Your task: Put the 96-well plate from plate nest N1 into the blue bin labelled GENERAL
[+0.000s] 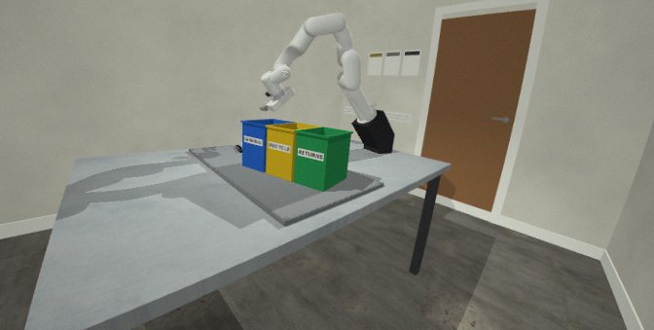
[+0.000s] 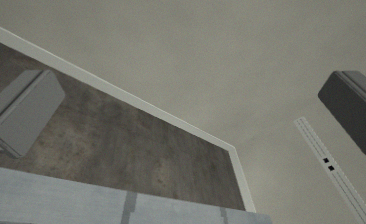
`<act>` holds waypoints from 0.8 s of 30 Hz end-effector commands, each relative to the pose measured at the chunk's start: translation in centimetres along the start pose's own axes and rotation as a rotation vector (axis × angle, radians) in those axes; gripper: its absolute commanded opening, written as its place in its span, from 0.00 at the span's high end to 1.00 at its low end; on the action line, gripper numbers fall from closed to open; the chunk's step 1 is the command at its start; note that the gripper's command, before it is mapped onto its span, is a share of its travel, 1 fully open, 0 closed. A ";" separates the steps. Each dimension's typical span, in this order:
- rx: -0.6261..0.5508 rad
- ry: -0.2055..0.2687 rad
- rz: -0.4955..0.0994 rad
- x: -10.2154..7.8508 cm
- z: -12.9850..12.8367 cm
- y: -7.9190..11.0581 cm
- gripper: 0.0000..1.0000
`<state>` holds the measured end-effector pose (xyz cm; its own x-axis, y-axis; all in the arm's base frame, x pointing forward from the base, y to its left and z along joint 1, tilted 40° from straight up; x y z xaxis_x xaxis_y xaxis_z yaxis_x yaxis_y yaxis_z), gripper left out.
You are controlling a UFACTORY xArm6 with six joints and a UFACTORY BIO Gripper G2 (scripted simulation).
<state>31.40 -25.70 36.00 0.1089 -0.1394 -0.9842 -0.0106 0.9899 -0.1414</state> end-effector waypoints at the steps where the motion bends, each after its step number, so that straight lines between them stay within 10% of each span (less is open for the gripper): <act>1: 0.001 -0.003 -0.002 -0.2 0.0 0.0 0.00; 2: 0.001 -0.003 -0.002 -0.2 0.0 0.0 0.00; 3: 0.001 -0.003 -0.002 -0.2 0.0 0.0 0.63; 24: -0.366 -0.115 -0.073 -2.0 3.1 6.5 0.63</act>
<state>33.75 -20.04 37.06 0.2155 -0.1818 -0.9594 -0.3171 0.9162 -0.2449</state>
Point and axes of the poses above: the point midway between the two finger pads, its own y axis back along the fingers, its own z axis across the jaws, x = y × z, the point moved 5 cm from there along y, back along the fingers, and after that the axes turned 8 degrees about -y, right-handed, at the moved point
